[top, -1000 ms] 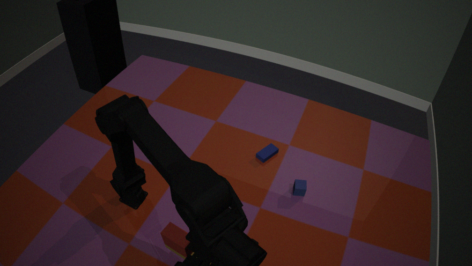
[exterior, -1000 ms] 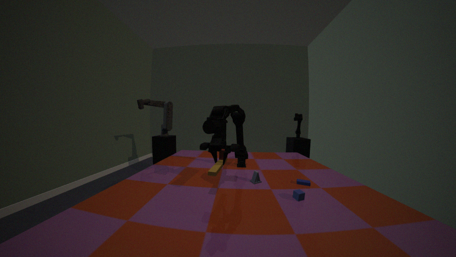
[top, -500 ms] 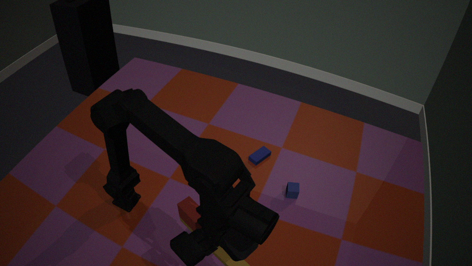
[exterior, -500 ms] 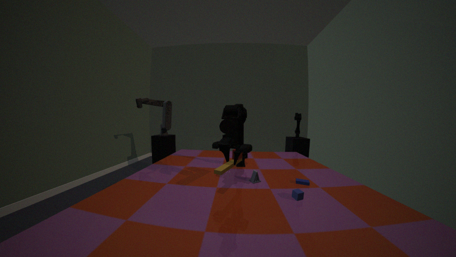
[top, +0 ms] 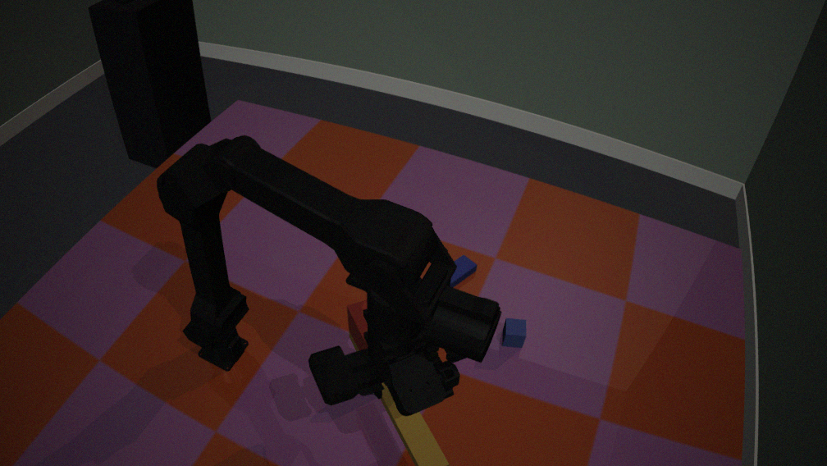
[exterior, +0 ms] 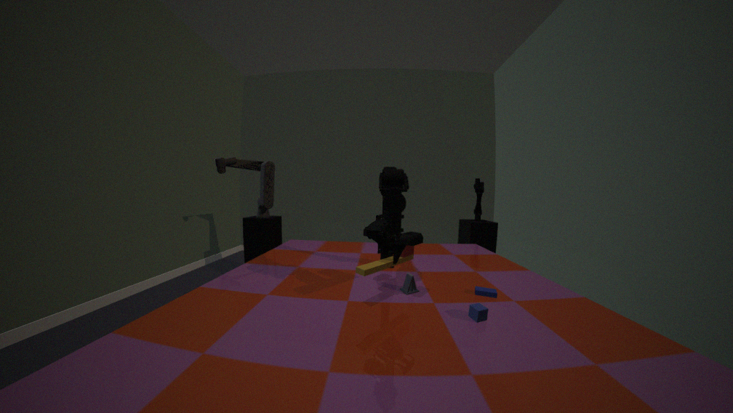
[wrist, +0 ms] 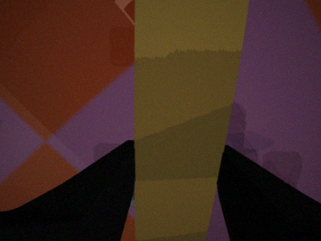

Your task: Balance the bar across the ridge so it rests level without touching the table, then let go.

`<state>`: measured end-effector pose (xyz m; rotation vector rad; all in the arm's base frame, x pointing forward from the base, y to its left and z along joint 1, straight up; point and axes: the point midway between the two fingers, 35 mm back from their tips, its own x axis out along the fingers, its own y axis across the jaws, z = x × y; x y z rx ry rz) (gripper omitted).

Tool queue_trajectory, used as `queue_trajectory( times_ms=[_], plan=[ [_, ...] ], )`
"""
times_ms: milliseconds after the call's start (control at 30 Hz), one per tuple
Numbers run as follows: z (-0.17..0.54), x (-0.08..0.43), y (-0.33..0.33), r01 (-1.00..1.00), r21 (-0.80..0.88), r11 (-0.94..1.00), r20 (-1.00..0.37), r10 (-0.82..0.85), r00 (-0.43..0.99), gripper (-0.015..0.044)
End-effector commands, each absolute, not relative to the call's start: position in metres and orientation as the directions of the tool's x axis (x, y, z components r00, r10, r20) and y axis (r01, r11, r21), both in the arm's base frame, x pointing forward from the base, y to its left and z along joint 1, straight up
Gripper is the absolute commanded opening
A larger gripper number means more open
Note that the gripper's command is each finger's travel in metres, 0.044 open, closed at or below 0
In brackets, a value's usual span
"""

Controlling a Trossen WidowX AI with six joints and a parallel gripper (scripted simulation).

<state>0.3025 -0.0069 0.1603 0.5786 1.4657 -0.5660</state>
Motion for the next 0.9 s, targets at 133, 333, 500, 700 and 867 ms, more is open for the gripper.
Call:
queue_trajectory(
  times_ms=[133, 333, 500, 700, 867],
  plan=[
    [0.161, 0.289, 0.021, 0.79, 0.026, 0.613, -0.999, 0.002, 0.032, 0.0],
    [0.16, 0.275, 0.038, 0.866, 0.028, 0.499, -1.0, 0.004, 0.03, 0.0],
    [0.159, 0.267, 0.042, 0.891, 0.028, 0.453, -1.0, 0.005, 0.029, 0.0],
    [0.152, 0.267, 0.042, 0.891, 0.028, 0.453, -1.0, 0.005, 0.029, 0.0],
    [0.144, 0.267, 0.042, 0.891, 0.028, 0.453, -1.0, 0.005, 0.029, 0.0]
  ],
)
